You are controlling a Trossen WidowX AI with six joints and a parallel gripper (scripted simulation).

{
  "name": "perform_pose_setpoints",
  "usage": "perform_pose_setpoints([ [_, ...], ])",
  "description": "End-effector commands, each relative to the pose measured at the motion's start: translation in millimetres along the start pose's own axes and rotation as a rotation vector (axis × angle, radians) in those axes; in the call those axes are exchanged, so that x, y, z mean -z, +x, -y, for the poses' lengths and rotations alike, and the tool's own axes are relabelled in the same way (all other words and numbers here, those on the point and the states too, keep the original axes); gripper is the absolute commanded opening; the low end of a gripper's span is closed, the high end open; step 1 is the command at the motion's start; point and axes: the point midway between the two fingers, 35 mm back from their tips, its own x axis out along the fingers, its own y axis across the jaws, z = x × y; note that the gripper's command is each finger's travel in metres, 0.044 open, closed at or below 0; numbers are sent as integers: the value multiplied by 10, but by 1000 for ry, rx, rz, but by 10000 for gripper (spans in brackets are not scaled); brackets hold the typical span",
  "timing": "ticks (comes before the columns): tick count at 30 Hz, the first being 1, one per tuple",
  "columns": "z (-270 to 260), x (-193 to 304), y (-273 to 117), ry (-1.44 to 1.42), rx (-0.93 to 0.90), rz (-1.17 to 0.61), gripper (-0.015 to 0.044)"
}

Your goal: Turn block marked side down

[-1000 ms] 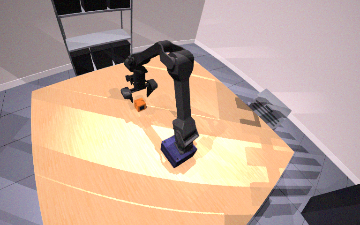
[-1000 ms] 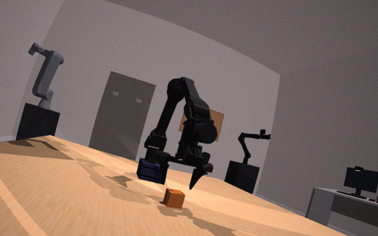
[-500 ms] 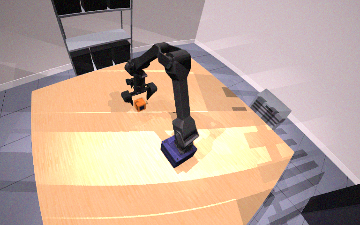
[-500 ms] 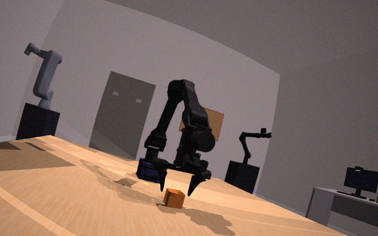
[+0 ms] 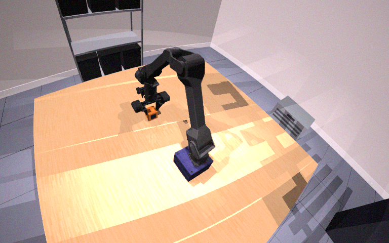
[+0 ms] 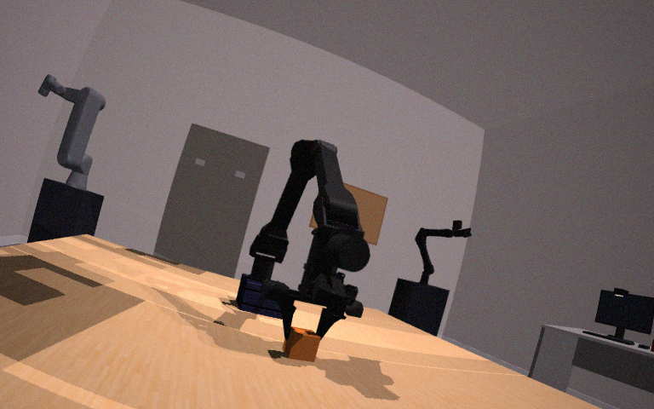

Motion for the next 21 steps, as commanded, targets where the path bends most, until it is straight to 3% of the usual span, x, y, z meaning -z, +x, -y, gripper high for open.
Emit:
perform_pose_setpoints([
  [1, -7, 1, 5, -3, -6, -1, 236],
  [18, -7, 1, 5, -3, -6, -1, 123],
  [21, -7, -3, -105, -3, -6, -1, 44],
])
